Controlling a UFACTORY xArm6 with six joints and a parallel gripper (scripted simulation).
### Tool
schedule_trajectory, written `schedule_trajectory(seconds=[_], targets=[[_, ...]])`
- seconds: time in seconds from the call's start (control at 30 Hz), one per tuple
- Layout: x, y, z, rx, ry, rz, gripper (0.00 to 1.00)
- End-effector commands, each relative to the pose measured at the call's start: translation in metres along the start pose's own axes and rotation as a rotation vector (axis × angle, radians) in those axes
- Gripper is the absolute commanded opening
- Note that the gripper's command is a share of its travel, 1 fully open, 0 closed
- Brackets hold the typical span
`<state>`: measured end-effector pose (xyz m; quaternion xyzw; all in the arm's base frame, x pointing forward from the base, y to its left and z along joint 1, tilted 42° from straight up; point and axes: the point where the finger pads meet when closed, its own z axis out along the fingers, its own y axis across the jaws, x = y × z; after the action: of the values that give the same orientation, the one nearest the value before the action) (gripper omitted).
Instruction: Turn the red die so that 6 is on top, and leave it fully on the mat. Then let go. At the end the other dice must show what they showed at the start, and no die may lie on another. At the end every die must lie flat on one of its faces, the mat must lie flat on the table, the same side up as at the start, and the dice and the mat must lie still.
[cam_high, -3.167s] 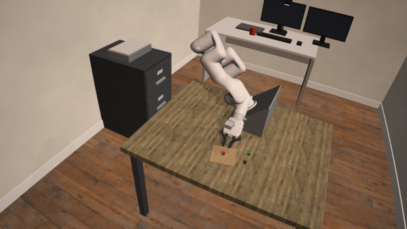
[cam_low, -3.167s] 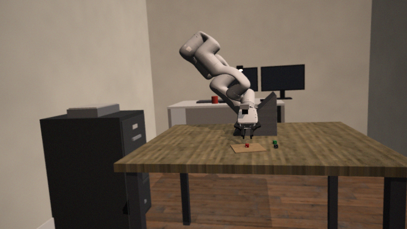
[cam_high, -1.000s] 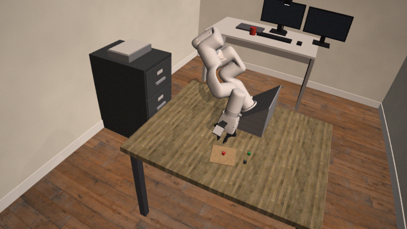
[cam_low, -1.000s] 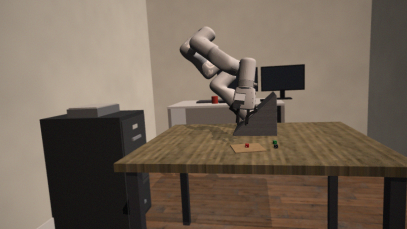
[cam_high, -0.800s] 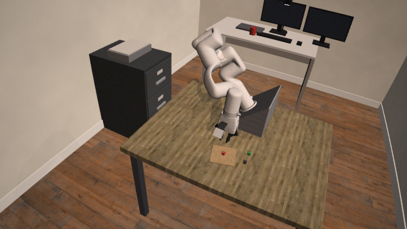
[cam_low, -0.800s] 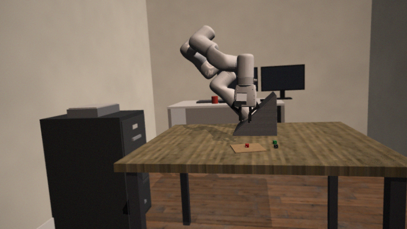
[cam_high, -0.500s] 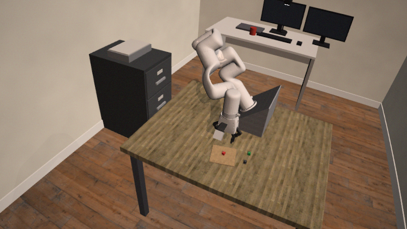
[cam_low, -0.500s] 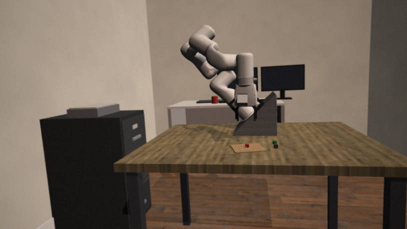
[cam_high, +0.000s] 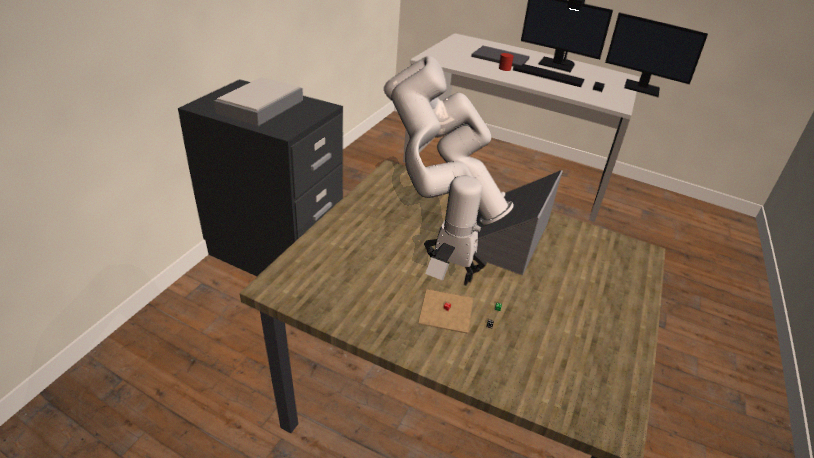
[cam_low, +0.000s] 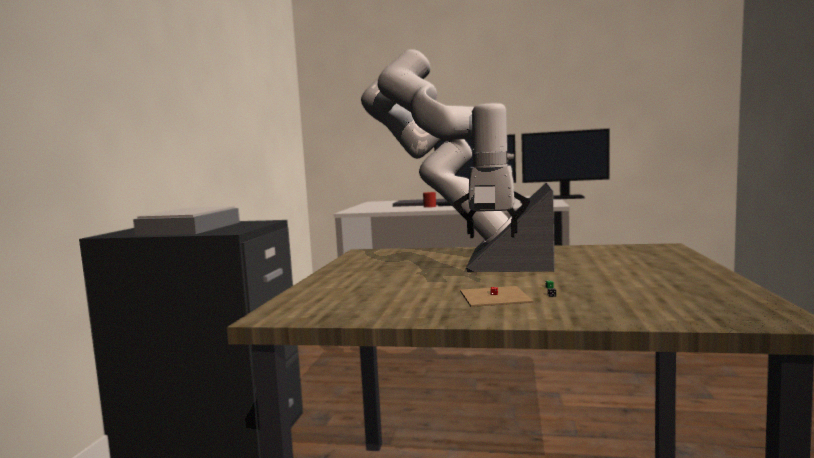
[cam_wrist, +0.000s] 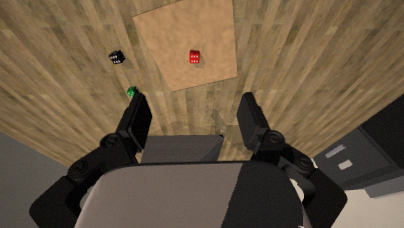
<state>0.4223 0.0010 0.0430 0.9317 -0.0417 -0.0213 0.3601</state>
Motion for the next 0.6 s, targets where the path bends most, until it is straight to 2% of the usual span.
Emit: schedule_trajectory(seconds=[0.0,0.17,0.57], targets=[[0.001,0.000,-0.010,0.002,0.004,0.001,1.00],[0.001,0.000,-0.026,0.002,0.004,0.001,1.00],[0.001,0.000,-0.047,0.002,0.004,0.001,1.00]])
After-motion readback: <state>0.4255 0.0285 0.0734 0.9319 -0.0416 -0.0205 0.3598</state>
